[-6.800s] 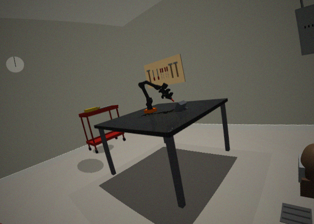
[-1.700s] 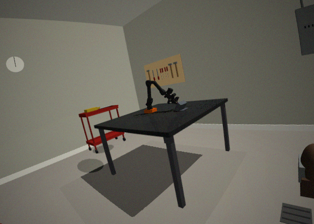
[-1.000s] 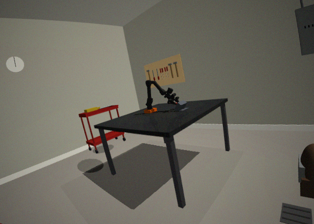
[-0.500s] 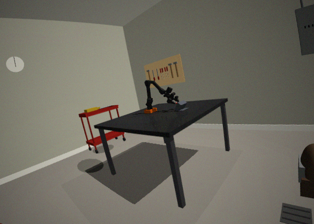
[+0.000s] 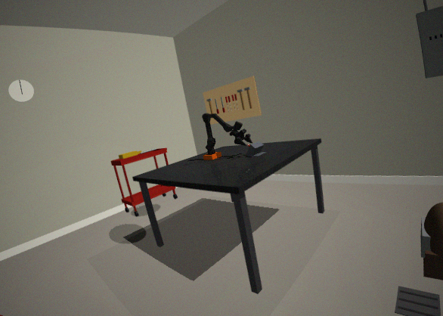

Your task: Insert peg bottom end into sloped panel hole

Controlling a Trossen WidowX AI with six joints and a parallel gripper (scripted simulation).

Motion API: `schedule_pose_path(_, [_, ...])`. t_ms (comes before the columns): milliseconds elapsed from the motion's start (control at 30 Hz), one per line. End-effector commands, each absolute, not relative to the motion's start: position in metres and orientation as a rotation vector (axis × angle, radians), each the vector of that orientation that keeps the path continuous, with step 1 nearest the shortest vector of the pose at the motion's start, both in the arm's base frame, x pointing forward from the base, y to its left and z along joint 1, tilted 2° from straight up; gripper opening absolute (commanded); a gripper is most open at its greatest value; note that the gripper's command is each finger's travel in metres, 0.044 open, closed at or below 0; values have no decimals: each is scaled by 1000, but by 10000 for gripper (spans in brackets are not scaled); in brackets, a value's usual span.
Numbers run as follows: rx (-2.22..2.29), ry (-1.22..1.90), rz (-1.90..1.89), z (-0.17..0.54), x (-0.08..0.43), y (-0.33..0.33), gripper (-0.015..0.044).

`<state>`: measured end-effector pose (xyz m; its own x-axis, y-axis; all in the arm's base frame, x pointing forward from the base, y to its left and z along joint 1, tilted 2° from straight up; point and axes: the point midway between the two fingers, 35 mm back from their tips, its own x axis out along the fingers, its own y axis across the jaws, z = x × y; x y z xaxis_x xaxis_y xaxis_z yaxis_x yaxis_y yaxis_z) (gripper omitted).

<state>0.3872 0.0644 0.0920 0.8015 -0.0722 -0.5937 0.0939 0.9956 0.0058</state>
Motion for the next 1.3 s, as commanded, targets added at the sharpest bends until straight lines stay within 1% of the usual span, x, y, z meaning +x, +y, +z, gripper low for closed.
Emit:
schedule_pose_path(0, [37, 635, -94, 95, 384, 64, 440])
schedule_pose_path(1267, [35, 641, -89, 123, 351, 70, 440])
